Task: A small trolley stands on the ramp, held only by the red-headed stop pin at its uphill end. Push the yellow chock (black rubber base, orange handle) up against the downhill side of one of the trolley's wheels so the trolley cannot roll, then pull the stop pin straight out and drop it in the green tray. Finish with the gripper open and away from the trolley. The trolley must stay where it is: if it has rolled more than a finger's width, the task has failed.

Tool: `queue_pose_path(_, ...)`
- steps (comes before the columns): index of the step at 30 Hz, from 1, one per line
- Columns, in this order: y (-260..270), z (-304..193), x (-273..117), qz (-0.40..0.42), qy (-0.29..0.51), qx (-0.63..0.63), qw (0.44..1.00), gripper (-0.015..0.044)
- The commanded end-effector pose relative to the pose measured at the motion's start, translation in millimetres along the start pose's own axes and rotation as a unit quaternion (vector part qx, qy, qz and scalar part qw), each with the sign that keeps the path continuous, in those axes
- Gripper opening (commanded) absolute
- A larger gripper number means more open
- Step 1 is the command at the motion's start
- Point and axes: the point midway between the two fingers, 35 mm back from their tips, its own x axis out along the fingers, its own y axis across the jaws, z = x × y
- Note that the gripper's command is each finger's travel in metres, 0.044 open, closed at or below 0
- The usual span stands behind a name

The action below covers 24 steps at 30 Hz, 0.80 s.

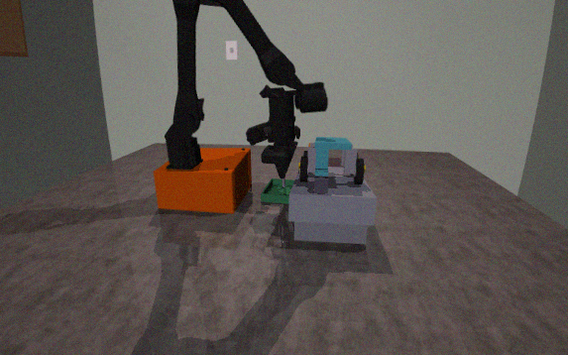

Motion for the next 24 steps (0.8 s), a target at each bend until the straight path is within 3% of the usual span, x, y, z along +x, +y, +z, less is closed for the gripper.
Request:
queue_pose_path(1, 3, 1, 2, -0.001, -0.002, -0.003, 1.000, 0.0190)
queue_pose_path(24, 16, 0, 6, -0.001, -0.002, -0.003, 1.000, 0.0190)
